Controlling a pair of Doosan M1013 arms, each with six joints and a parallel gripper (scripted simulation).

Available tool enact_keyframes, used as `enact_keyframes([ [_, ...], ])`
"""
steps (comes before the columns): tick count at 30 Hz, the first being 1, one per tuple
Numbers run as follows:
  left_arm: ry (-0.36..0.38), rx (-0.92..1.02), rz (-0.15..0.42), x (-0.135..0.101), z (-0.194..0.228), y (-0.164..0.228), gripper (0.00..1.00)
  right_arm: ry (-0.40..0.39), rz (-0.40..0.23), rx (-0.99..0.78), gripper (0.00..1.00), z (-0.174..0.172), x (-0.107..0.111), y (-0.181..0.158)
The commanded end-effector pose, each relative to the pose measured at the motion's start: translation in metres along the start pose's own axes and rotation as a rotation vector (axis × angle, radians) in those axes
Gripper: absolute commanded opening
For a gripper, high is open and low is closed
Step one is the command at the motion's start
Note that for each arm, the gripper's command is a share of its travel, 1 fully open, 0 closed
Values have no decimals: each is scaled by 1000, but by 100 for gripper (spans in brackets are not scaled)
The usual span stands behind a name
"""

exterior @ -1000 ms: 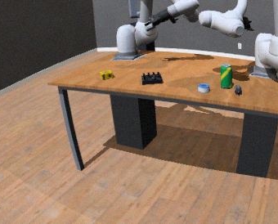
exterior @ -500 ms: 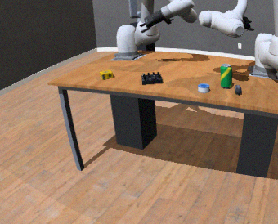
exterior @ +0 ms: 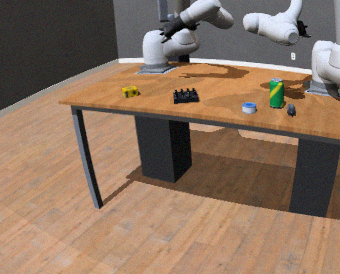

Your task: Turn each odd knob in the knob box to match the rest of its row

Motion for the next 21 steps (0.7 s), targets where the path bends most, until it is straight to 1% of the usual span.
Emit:
enact_keyframes([
  [1,0,0,0,0,0,0,100,73,15,22,100,-20,-18,1],
  [6,0,0,0,0,0,0,100,185,29,53,100,-48,-47,1],
  [11,0,0,0,0,0,0,100,309,33,83,100,-76,-81,-2],
  [13,0,0,0,0,0,0,100,309,33,83,100,-76,-81,-2],
  [21,0,0,0,0,0,0,100,526,10,126,100,-117,-145,-13],
])
Point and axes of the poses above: on each arm, the point where the finger pads meet when closed, its own x axis back along the fingers, its own y axis across the jaws, z = x × y, the point moved 7 cm from there along x, back along the fingers, and after that the axes turned 11 degrees about x, right-handed, at the moved point
